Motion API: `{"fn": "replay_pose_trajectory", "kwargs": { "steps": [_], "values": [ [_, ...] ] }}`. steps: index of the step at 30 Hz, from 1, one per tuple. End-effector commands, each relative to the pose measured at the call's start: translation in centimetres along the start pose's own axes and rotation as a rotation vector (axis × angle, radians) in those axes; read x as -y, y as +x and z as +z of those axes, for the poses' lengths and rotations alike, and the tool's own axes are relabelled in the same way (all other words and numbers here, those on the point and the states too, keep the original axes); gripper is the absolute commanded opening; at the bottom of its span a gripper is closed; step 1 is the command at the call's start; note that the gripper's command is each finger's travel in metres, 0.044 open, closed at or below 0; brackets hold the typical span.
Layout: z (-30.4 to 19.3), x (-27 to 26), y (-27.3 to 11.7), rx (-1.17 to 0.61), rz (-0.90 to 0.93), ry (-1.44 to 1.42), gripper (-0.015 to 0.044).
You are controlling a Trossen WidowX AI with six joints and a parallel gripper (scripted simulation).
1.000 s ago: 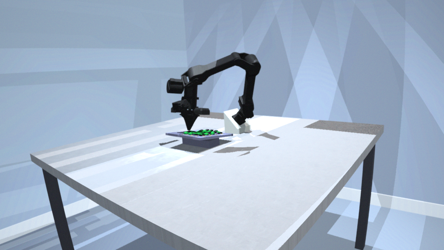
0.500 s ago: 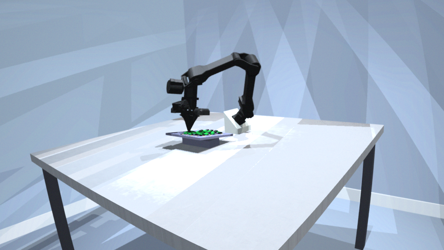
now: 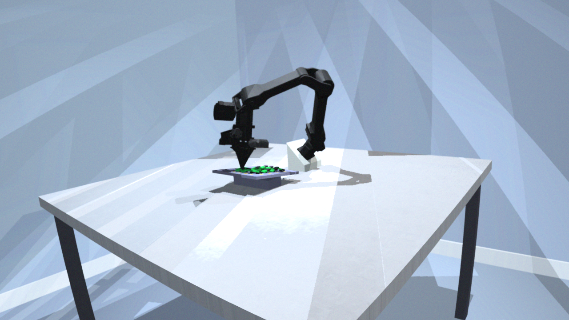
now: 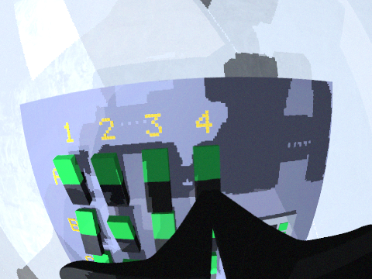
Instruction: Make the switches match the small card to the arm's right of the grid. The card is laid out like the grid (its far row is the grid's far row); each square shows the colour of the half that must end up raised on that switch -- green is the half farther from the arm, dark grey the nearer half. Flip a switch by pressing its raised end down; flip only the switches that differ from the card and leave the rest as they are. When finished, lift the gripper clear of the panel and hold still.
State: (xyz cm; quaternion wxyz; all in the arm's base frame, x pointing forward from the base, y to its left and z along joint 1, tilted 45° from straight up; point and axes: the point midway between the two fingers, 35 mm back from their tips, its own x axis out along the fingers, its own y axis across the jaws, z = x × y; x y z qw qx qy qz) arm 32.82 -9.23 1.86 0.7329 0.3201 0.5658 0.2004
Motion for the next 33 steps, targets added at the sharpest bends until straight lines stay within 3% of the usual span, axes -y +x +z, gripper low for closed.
{"fn": "replay_pose_trajectory", "kwargs": {
  "steps": [1,18,25,30,33],
  "values": [
    [0.0,-0.1,0.2,-0.001,0.006,0.002,0.0000],
    [0.0,-0.1,0.5,0.000,0.006,0.002,0.0000],
    [0.3,0.0,-5.9,-0.027,0.003,0.002,0.0000],
    [0.2,-0.2,-6.2,-0.028,0.004,0.002,0.0000],
    [-0.9,-3.0,-6.3,-0.028,0.004,0.004,0.0000]
  ]
}}
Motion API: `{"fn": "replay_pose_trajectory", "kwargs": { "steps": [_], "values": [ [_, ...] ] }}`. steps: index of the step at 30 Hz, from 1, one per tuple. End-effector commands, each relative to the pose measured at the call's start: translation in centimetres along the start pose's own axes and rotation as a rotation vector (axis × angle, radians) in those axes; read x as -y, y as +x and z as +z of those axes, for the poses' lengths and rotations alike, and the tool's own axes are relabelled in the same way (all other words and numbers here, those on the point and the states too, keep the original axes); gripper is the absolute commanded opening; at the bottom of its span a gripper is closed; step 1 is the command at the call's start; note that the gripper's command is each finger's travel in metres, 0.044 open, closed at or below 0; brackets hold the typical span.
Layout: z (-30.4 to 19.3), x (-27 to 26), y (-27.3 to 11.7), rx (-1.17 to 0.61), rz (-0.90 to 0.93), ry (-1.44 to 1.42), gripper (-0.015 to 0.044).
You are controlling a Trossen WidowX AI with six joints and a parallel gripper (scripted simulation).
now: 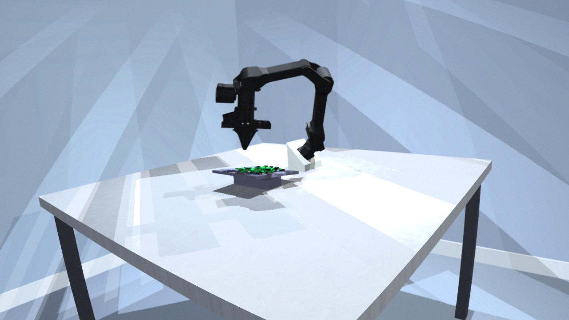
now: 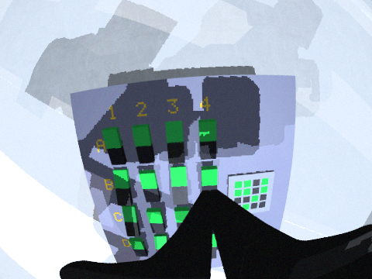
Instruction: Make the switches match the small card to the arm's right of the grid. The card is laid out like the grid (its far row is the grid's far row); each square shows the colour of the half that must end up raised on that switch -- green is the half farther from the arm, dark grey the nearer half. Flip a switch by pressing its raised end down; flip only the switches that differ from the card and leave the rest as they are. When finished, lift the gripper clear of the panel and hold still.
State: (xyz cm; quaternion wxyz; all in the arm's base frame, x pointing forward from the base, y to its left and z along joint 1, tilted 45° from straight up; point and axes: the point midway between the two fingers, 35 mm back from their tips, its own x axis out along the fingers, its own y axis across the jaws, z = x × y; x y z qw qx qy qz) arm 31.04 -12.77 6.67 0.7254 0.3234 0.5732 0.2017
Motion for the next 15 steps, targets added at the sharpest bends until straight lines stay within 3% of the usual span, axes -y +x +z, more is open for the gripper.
{"fn": "replay_pose_trajectory", "kwargs": {
  "steps": [1,5,10,15],
  "values": [
    [-1.4,-3.5,-0.1,-0.010,0.000,-0.007,0.0000],
    [-3.6,-7.1,0.0,-0.011,0.003,-0.006,0.0000],
    [-3.7,-7.2,0.2,-0.009,0.003,-0.006,0.0000],
    [-3.8,-7.3,3.5,0.016,0.004,-0.006,0.0000]
  ]
}}
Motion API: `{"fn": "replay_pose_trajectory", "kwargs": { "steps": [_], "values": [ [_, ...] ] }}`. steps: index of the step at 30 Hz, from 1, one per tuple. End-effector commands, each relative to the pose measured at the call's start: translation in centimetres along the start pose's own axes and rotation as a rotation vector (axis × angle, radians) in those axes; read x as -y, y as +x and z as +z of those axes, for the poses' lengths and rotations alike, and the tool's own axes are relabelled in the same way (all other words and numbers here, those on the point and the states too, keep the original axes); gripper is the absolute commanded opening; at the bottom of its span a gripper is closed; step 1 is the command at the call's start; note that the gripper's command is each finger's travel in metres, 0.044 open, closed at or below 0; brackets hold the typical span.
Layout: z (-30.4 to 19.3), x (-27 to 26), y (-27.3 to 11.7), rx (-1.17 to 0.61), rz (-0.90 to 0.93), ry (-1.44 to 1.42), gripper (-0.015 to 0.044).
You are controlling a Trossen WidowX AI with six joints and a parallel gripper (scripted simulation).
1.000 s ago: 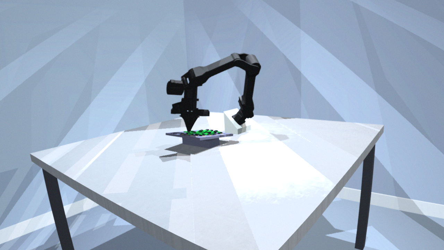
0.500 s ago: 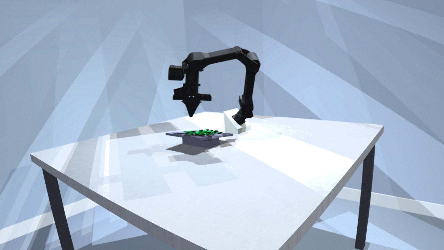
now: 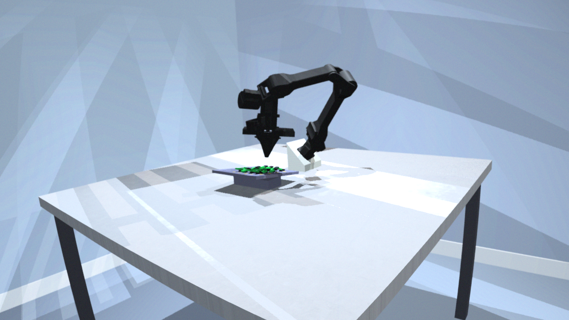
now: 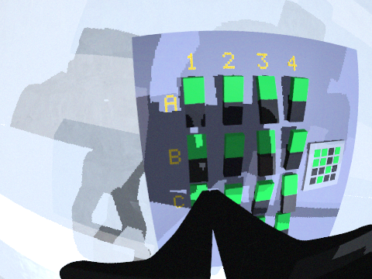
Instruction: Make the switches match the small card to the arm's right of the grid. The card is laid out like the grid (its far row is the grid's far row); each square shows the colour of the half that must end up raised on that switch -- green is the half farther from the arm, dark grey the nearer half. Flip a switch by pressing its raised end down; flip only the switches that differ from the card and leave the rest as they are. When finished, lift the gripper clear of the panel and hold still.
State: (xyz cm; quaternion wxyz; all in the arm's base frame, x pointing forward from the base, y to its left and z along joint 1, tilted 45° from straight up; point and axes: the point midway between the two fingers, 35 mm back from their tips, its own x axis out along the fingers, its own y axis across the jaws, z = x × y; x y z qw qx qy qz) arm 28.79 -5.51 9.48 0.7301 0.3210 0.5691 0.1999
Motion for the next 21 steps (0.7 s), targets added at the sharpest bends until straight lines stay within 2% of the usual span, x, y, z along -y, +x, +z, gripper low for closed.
{"fn": "replay_pose_trajectory", "kwargs": {
  "steps": [1,21],
  "values": [
    [-0.3,-0.3,1.3,0.004,0.009,0.000,0.0000],
    [-0.4,-0.4,3.7,0.005,0.010,-0.001,0.0000]
  ]
}}
